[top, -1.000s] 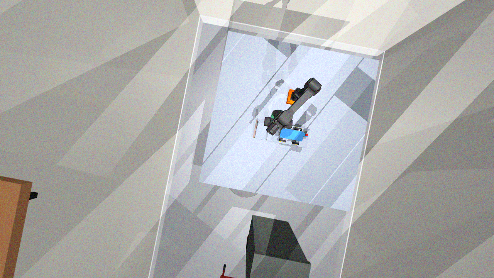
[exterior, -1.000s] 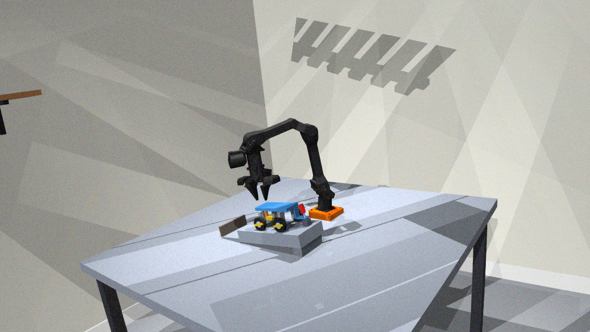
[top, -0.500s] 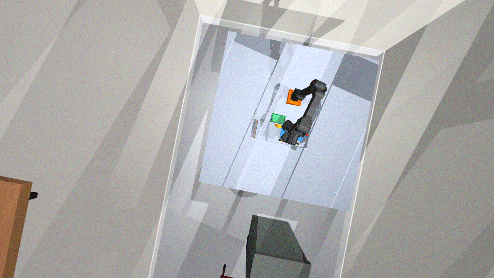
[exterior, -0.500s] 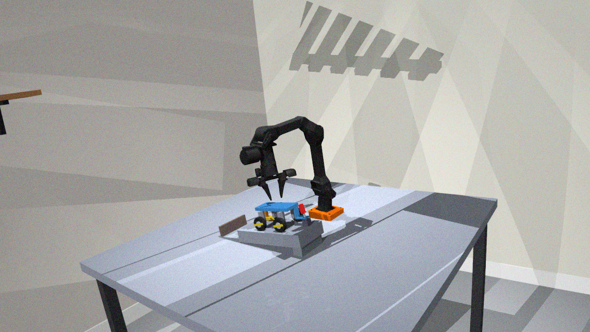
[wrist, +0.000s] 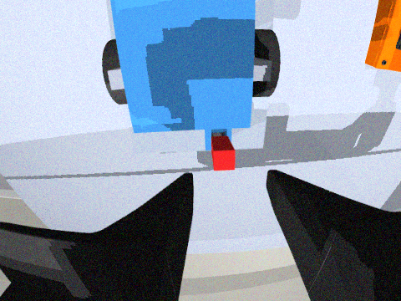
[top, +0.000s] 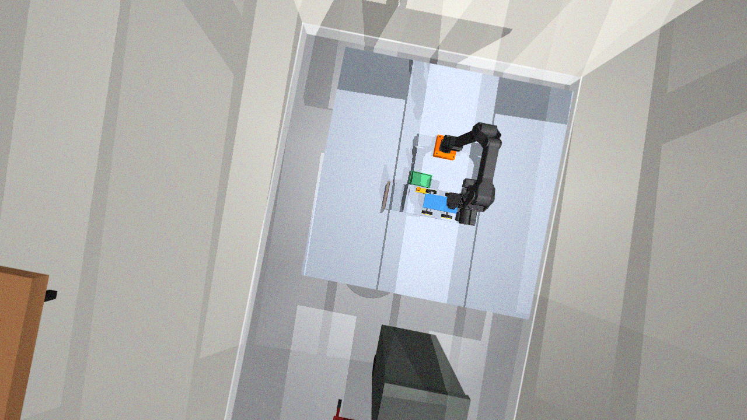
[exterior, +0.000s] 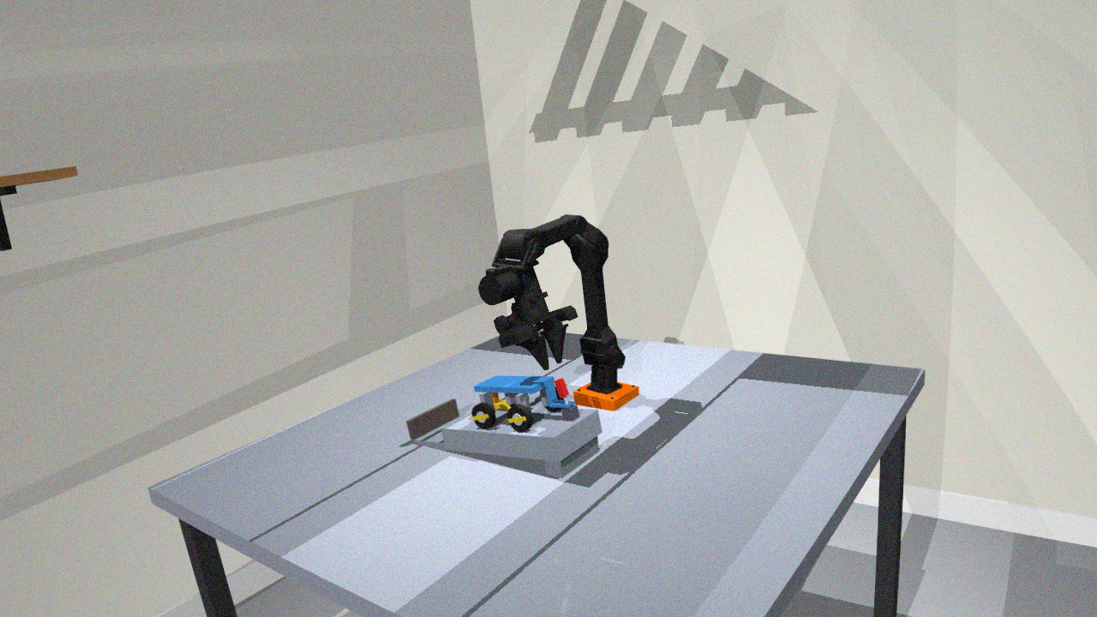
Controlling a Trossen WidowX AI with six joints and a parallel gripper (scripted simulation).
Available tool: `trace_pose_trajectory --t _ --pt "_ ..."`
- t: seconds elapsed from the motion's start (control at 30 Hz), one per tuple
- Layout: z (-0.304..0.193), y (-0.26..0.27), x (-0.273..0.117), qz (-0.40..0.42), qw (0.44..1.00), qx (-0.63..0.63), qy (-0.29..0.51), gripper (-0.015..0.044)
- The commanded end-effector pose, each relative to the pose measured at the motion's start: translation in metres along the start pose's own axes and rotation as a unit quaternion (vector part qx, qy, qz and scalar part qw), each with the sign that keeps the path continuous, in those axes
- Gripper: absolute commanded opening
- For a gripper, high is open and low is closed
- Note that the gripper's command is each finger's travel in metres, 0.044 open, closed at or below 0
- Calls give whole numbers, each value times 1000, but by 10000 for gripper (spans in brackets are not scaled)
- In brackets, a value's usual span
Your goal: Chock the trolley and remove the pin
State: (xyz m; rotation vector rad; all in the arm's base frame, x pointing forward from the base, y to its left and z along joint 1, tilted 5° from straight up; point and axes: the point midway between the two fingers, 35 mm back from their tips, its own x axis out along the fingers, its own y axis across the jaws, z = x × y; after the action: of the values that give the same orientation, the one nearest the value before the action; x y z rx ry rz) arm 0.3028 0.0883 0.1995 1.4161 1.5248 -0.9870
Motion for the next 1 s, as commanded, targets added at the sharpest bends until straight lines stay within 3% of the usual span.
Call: trace_pose_trajectory --t 0.0,0.97 --pt "-1 0 1 0 1000 -7 3 190" --pt "-2 1 40 0 1000 -7 4 190"
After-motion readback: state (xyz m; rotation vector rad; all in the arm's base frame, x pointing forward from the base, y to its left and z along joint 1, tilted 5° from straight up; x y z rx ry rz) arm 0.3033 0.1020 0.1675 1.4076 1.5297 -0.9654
